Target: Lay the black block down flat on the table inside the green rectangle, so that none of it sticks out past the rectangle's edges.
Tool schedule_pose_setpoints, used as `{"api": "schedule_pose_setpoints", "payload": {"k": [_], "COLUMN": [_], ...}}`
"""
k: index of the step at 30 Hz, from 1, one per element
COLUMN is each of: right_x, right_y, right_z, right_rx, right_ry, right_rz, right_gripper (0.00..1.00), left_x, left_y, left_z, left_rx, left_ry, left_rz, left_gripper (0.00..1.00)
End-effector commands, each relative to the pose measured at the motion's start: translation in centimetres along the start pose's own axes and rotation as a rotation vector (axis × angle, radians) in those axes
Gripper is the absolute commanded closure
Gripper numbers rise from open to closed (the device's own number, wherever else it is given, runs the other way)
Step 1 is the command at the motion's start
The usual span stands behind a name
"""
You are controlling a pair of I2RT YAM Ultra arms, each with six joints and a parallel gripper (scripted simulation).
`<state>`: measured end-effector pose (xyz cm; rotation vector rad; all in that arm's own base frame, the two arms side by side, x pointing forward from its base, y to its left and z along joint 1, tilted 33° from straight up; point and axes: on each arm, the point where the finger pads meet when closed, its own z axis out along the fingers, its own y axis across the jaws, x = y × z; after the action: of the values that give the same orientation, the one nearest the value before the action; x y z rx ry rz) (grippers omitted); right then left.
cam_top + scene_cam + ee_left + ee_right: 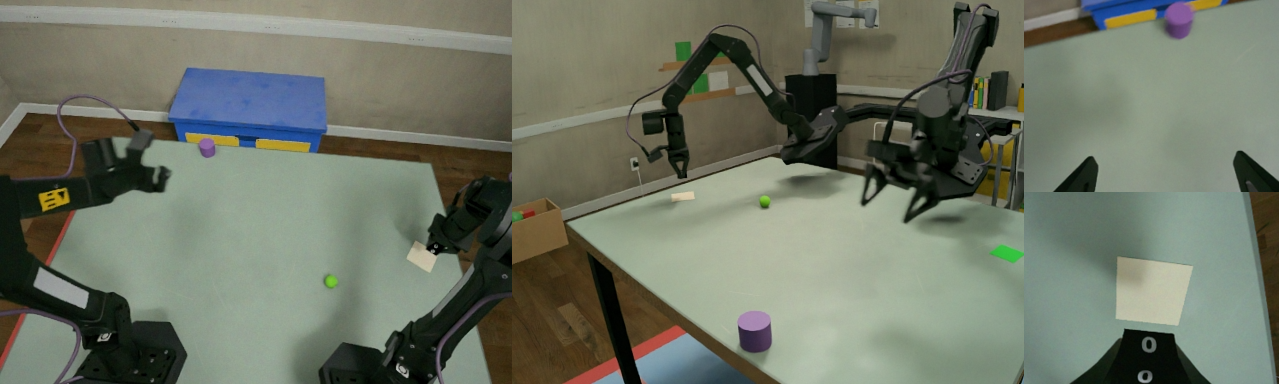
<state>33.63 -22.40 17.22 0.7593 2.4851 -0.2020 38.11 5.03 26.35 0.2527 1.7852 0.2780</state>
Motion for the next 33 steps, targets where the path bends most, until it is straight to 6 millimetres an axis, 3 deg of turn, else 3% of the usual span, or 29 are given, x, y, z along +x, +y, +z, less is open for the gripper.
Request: {"api": "schedule_pose_setpoints", "payload": {"k": [1,3,7,14,19,22,25,28,30,33], "right_x": [-1.5,-1.5,-1.5,-1.5,1.4,5.4,8.3,10.4,10.4,12.8], "right_y": [-0.2,-0.2,-0.2,0.0,2.0,4.8,6.4,8.5,8.5,11.4], "right_z": [-1.6,-1.6,-1.6,-1.4,-1.9,-2.7,-3.3,-3.8,-3.8,-4.1], "right_rx": [0.000,0.000,0.000,0.020,0.060,0.082,0.112,0.120,0.120,0.115], "right_ry": [-0.051,-0.051,-0.051,-0.068,-0.067,-0.038,-0.039,-0.040,-0.040,-0.033], "right_rz": [0.004,0.004,0.004,0.029,0.102,0.131,0.182,0.203,0.203,0.195], "right_gripper": [0.73,0.73,0.73,0.73,0.73,0.73,0.73,0.73,0.73,0.73], "left_x": [2.5,2.3,2.3,2.4,2.4,2.4,2.4,2.4,2.4,2.4], "left_y": [2.2,3.7,4.8,5.0,5.0,5.0,5.0,5.0,5.0,5.0], "left_z": [-3.3,-4.4,-5.2,-5.2,-5.2,-5.2,-5.2,-5.2,-5.2,-5.2], "left_rx": [-0.001,-0.045,-0.086,-0.096,-0.096,-0.096,-0.096,-0.096,-0.096,-0.096], "left_ry": [0.084,0.078,0.067,0.069,0.069,0.069,0.069,0.069,0.069,0.069], "left_rz": [-0.037,-0.045,-0.047,-0.047,-0.047,-0.047,-0.047,-0.047,-0.047,-0.047], "left_gripper": [0.00,0.00,0.00,0.00,0.00,0.00,0.00,0.00,0.00,0.00]}}
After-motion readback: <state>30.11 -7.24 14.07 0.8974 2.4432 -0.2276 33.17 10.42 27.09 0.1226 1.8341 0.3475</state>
